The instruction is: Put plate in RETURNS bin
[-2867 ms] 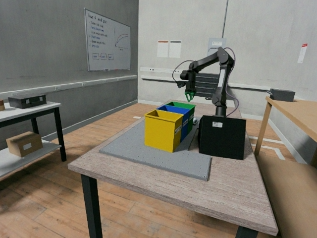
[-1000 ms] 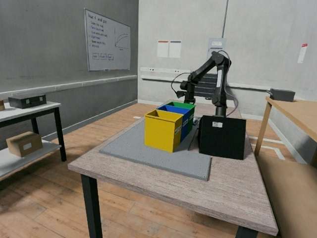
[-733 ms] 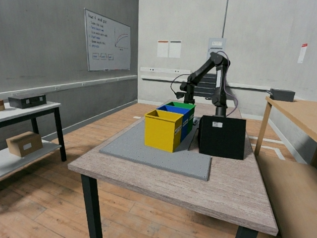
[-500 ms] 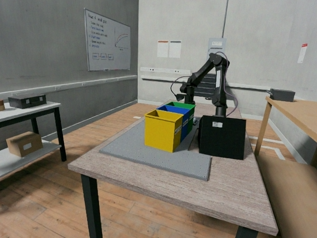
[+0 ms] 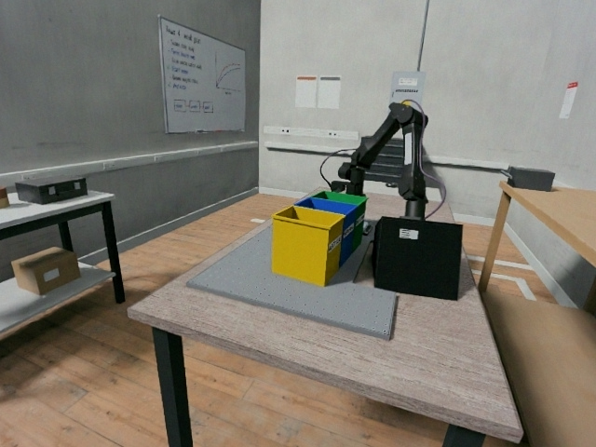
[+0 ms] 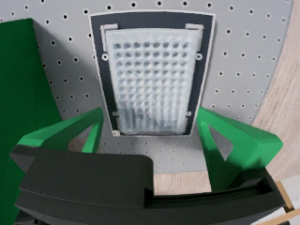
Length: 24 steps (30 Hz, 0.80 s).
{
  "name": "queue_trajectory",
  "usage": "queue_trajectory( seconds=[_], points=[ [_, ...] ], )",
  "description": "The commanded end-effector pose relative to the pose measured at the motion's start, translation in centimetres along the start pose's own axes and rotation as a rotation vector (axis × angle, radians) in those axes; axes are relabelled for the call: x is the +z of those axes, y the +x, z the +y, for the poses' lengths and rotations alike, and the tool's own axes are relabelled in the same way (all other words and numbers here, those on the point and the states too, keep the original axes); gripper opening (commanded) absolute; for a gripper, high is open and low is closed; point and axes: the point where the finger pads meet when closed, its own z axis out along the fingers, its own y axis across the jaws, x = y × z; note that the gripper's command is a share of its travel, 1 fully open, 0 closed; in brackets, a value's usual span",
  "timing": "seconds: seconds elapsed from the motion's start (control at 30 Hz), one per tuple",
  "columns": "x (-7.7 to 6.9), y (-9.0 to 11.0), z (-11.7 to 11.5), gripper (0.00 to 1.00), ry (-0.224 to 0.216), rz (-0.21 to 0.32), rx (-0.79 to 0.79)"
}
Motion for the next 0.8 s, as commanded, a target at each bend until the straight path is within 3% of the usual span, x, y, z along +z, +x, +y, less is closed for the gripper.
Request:
queue_trajectory(
  seconds=[0.0, 0.13, 0.33, 0.57, 0.77],
  points=[
    [0.7, -0.6, 0.2, 1.0, -0.004, -0.022, -0.018],
    [0.7, -0.6, 0.1, 1.0, 0.004, -0.033, -0.014],
    [2.2, -0.4, 0.4, 1.0, -0.004, -0.021, -0.015],
    [2.9, -1.0, -0.3, 1.0, 0.022, -0.051, 0.002],
    [3.5, -1.3, -0.4, 1.0, 0.012, -0.041, -0.008]
  ],
)
